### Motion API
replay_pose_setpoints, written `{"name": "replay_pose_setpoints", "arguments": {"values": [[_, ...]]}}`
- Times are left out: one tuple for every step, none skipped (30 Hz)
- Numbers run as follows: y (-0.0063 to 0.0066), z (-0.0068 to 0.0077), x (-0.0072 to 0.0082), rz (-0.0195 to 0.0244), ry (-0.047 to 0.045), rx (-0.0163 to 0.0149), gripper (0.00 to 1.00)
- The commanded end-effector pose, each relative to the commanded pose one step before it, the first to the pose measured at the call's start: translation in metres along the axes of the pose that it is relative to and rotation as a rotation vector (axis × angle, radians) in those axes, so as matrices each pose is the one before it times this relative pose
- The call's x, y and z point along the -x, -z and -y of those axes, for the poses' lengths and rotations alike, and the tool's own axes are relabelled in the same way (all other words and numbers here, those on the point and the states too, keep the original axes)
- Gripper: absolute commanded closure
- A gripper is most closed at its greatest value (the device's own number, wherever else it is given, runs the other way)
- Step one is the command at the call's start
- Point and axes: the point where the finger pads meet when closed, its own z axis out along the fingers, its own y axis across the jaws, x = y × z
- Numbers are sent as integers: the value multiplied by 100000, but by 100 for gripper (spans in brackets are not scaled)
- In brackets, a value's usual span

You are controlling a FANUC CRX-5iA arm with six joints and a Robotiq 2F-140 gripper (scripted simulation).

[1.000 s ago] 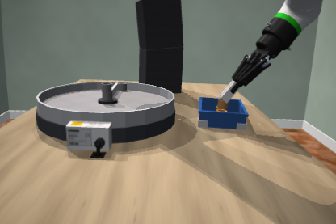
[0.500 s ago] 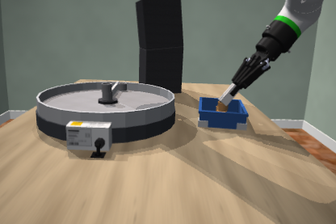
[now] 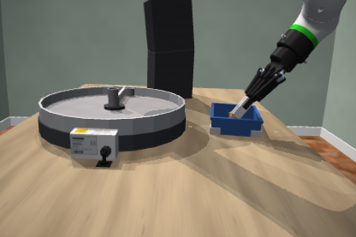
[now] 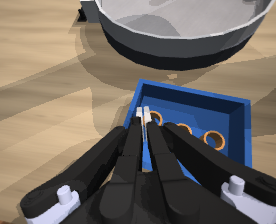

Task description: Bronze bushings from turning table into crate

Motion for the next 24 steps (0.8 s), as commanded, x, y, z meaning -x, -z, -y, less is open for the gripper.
{"name": "replay_pose_setpoints", "arguments": {"values": [[-346,20,307,11,-20,-22,100],[-94,-1,79,0,0,0,100],[0,0,0,0,0,0,100],[0,0,0,0,0,0,100],[-85,-1,71,0,0,0,100],[-75,-1,63,0,0,0,100],[-65,-1,55,0,0,0,100],[-55,-1,47,0,0,0,100],[-46,-1,38,0,0,0,100],[-36,-1,30,0,0,0,100],[-27,0,23,0,0,0,100],[-19,0,16,0,0,0,100],[-12,0,10,0,0,0,100],[-7,0,6,0,0,0,100],[-3,0,2,0,0,0,100],[0,0,0,0,0,0,100],[0,0,0,0,0,0,100],[0,0,0,0,0,0,100],[0,0,0,0,0,0,100],[0,0,0,0,0,0,100],[0,0,0,0,0,0,100],[0,0,0,0,0,0,100],[0,0,0,0,0,0,100],[0,0,0,0,0,0,100]]}}
